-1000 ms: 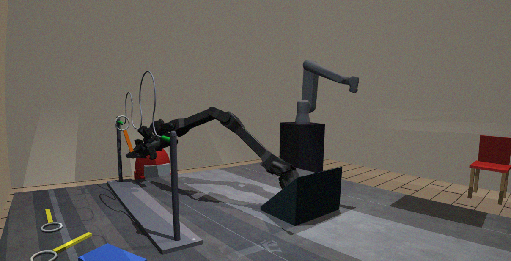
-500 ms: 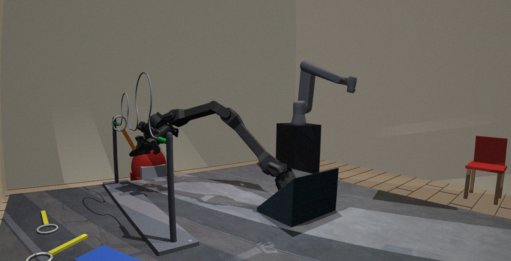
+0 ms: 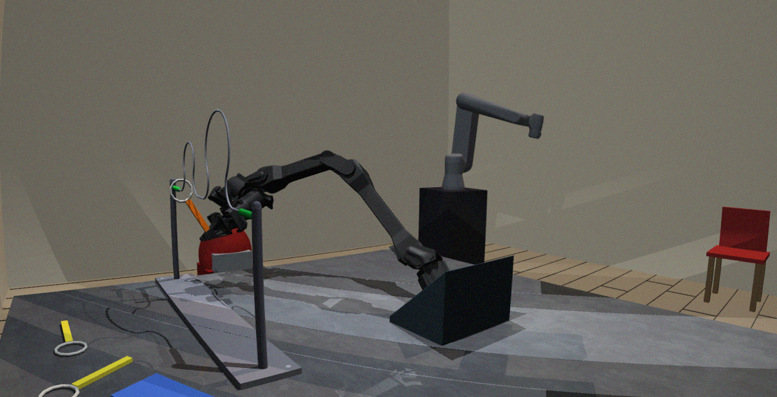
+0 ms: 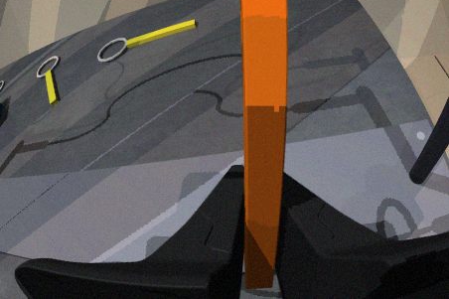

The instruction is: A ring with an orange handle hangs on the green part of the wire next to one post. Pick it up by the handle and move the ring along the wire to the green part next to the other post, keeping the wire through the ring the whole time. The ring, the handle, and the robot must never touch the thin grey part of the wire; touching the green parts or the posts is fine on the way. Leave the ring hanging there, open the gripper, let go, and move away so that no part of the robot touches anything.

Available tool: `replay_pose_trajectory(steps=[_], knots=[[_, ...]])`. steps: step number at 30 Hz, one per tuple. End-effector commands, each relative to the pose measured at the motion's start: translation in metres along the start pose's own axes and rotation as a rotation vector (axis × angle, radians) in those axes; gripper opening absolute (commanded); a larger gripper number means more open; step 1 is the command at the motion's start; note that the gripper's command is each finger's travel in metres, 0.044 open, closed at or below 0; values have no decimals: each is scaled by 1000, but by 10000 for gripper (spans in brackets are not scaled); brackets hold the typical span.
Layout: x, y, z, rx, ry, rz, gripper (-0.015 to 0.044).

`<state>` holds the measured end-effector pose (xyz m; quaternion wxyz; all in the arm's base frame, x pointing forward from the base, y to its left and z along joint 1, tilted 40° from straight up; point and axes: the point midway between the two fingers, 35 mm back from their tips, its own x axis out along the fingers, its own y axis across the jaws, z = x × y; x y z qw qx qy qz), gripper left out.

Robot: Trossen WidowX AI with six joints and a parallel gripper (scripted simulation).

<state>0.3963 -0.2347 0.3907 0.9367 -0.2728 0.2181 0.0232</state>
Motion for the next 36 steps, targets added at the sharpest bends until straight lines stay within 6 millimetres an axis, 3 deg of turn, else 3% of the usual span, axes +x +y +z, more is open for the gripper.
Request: replay_pose_trajectory(steps=[1, 18, 36], knots=[[1, 16, 0, 74, -4, 50, -150], [-5, 71, 13, 401, -13, 238, -150], [-25, 123, 49, 796, -23, 461, -150]])
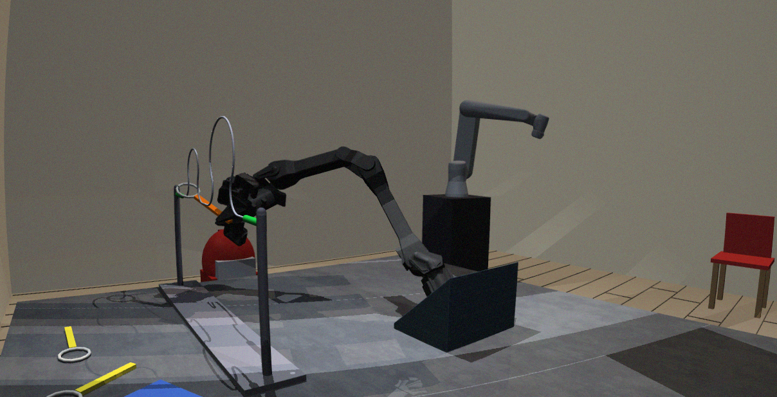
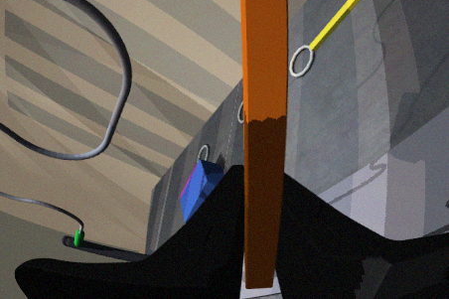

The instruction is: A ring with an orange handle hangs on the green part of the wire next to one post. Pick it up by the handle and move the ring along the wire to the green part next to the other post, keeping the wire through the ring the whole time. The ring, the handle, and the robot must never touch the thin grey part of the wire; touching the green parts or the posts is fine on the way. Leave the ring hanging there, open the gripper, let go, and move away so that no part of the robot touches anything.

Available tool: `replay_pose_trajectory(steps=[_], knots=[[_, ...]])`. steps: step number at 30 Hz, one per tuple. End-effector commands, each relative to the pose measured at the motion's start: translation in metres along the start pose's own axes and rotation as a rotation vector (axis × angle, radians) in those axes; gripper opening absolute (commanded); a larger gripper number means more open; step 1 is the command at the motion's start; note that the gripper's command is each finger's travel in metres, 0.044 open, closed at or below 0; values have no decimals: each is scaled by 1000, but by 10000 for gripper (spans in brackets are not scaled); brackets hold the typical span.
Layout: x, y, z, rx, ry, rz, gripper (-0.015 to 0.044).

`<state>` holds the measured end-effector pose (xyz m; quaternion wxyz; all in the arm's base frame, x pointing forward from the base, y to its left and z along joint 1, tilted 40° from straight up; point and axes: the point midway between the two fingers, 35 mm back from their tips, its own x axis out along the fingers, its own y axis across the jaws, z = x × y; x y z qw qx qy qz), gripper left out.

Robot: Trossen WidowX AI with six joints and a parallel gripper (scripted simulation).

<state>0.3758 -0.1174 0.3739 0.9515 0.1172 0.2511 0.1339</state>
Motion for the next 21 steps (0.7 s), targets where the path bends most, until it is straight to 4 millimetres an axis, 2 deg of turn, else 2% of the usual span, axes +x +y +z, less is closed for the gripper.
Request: replay_pose_trajectory(steps=[1, 21], knots=[[1, 19, -1, 107, 2, 65, -150], [-10, 84, 20, 503, -8, 285, -150]])
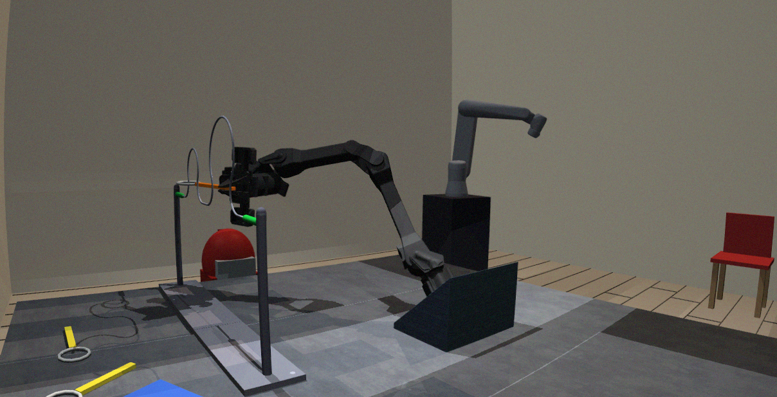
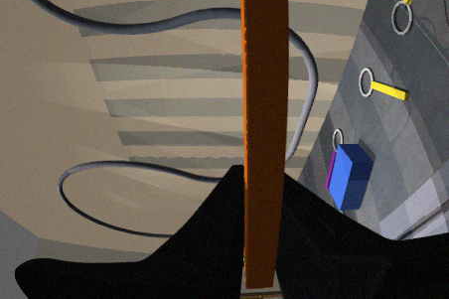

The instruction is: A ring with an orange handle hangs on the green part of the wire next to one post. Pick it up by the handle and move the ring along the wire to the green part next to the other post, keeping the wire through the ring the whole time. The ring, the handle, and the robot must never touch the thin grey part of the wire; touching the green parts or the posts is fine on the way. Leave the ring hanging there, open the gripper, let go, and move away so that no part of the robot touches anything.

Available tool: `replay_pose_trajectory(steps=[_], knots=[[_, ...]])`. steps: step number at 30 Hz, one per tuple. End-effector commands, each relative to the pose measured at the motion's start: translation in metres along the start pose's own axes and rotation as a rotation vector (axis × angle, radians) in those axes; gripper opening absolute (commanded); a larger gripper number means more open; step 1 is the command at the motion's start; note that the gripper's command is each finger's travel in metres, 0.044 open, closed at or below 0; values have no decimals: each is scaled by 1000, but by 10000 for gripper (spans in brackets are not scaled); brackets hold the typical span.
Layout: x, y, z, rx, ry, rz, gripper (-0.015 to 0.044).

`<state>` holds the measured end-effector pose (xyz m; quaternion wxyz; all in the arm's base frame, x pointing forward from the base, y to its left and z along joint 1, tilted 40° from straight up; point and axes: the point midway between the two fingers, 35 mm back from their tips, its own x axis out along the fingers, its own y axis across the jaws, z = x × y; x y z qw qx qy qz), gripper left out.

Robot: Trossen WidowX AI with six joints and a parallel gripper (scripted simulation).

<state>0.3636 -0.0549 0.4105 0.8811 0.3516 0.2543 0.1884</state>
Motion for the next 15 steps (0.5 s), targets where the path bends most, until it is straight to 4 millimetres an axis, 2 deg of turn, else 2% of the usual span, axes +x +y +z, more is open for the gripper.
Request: replay_pose_trajectory(steps=[1, 15], knots=[[0, 16, 0, 78, 2, 50, -150], [-2, 41, 5, 171, 0, 102, -150]])
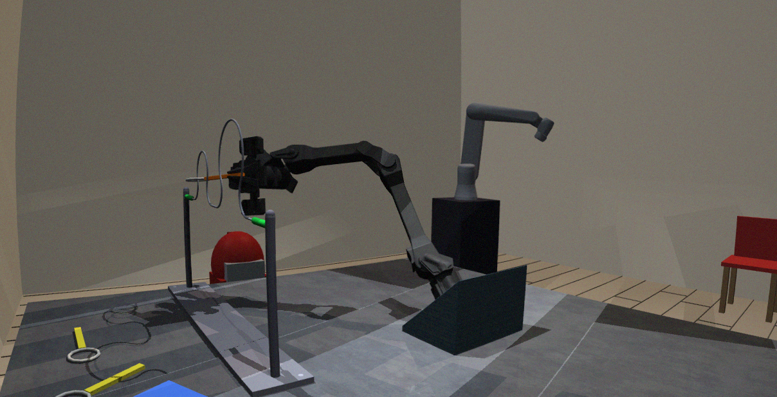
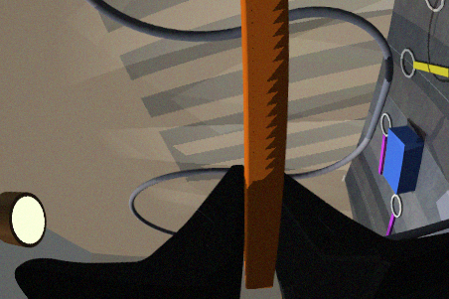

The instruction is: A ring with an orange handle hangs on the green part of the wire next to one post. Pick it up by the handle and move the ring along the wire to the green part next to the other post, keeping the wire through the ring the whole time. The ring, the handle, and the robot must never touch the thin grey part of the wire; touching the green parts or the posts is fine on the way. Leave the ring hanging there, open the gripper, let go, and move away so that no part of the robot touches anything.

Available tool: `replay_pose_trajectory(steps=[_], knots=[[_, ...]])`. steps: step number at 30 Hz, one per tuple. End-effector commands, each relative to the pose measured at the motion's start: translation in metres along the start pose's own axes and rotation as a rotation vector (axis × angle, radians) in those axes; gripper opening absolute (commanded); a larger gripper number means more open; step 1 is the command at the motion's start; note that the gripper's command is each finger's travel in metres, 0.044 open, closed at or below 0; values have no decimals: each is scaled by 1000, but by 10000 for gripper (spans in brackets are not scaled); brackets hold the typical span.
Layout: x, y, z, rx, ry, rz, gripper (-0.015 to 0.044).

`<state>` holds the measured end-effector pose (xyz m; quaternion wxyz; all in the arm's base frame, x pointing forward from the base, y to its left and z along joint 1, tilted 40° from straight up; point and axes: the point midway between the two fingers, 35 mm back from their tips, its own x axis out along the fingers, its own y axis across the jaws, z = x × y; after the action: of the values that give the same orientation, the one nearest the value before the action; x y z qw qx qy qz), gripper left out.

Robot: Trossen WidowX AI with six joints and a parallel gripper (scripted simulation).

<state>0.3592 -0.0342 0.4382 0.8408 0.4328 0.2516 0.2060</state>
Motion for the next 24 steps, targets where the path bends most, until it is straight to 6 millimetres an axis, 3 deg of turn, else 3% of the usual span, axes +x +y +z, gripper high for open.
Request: replay_pose_trajectory(steps=[1, 24], knots=[[0, 8, 0, 8, 4, 11, -150], [-2, -5, 3, -269, 10, -143, -150]])
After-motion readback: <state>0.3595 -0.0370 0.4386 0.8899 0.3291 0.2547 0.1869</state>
